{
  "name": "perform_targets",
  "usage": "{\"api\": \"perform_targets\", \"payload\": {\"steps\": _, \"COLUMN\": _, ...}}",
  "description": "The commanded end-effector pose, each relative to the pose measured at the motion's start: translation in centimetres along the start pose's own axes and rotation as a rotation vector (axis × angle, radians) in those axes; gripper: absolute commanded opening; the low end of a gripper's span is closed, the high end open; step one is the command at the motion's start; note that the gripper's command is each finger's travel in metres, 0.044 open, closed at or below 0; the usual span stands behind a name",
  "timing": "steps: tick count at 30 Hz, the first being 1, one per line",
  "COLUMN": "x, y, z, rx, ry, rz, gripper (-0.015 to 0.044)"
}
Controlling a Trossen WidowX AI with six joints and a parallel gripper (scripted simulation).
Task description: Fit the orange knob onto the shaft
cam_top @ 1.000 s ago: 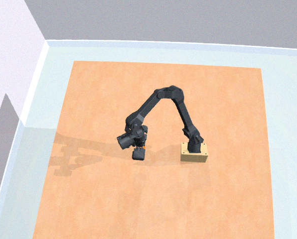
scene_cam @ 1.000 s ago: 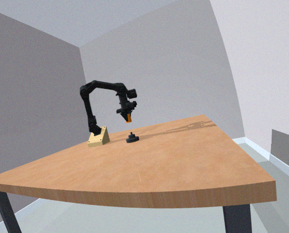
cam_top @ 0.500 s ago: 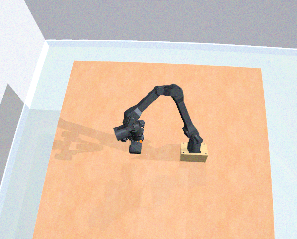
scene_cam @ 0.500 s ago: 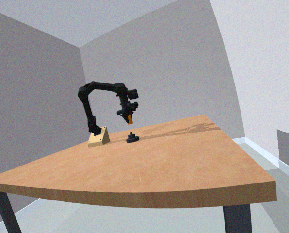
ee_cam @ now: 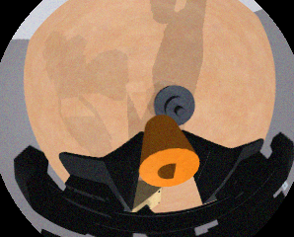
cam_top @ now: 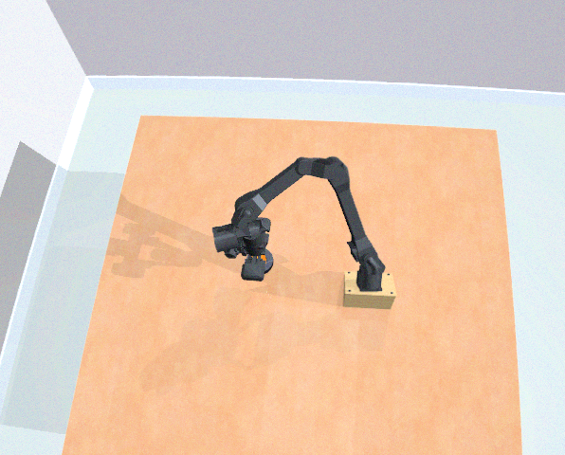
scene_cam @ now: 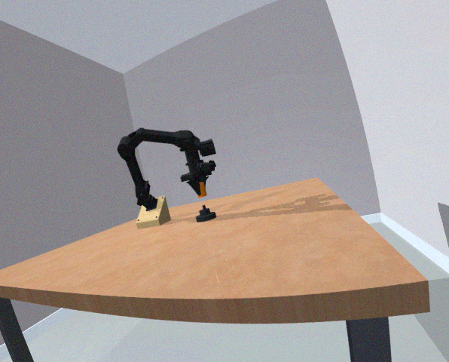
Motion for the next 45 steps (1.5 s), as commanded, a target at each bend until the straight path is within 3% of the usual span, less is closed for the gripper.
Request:
{"api": "perform_targets", "payload": {"steps": 1, "x": -0.7, "y": -1.1, "z": 0.1, "rx": 0.005, "ry": -0.01, "rz": 0.004, "gripper": 0.0}}
{"api": "perform_targets", "payload": {"steps": 22, "x": -1.6, "y": -3.3, "z": 3.4, "rx": 0.022, "ry": -0.009, "rz": 0.007, "gripper": 0.0}}
{"api": "perform_targets", "payload": {"steps": 45, "x": -1.6, "y": -3.3, "z": 3.4, "rx": 0.022, "ry": -0.01, "rz": 0.014, "gripper": 0.0}}
Point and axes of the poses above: the point midway between the two fingers, 35 mm back from their tips, its own z axis out along the fingers, its own y axis across the jaws, x = y × z, the point moved 1 cm from there along -z, back along the fingers, and after that the axes turned 9 degrees about z, right-handed, at the moved point
